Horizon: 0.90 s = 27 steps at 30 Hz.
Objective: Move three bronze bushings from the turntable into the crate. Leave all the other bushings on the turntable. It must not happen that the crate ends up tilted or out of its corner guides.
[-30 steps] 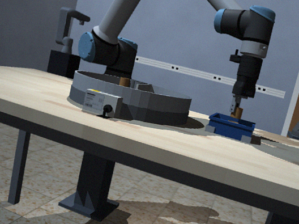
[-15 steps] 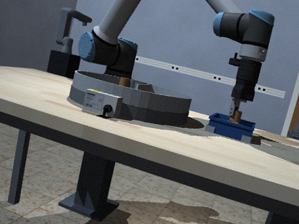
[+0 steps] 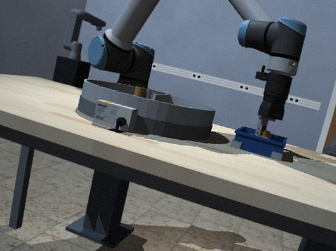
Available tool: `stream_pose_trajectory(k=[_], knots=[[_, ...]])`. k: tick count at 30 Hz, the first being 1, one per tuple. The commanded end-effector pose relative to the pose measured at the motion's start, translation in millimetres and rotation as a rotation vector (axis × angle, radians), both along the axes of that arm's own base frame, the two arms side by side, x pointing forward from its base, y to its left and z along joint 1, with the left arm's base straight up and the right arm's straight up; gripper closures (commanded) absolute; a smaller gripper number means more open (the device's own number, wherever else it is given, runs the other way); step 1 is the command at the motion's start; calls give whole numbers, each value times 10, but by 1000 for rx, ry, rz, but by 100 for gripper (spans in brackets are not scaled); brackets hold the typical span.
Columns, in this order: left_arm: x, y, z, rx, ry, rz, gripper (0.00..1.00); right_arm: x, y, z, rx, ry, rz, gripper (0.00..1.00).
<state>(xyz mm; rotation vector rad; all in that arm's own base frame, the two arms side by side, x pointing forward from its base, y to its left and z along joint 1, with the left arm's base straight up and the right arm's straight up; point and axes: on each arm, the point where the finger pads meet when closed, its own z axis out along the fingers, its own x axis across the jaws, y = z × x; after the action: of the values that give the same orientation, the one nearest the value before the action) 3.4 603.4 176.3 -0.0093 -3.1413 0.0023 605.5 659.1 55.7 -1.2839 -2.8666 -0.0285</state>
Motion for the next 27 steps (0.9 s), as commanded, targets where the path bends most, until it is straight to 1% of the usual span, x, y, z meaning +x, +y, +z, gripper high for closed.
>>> stream_pose_trajectory(k=[1, 8, 27], knots=[[2, 6, 8, 2, 0, 0, 0, 5, 7, -40, 2, -1, 0, 100], [2, 6, 8, 2, 0, 0, 0, 5, 7, -66, 2, -1, 0, 100], [2, 6, 8, 2, 0, 0, 0, 5, 7, -67, 2, -1, 0, 100]])
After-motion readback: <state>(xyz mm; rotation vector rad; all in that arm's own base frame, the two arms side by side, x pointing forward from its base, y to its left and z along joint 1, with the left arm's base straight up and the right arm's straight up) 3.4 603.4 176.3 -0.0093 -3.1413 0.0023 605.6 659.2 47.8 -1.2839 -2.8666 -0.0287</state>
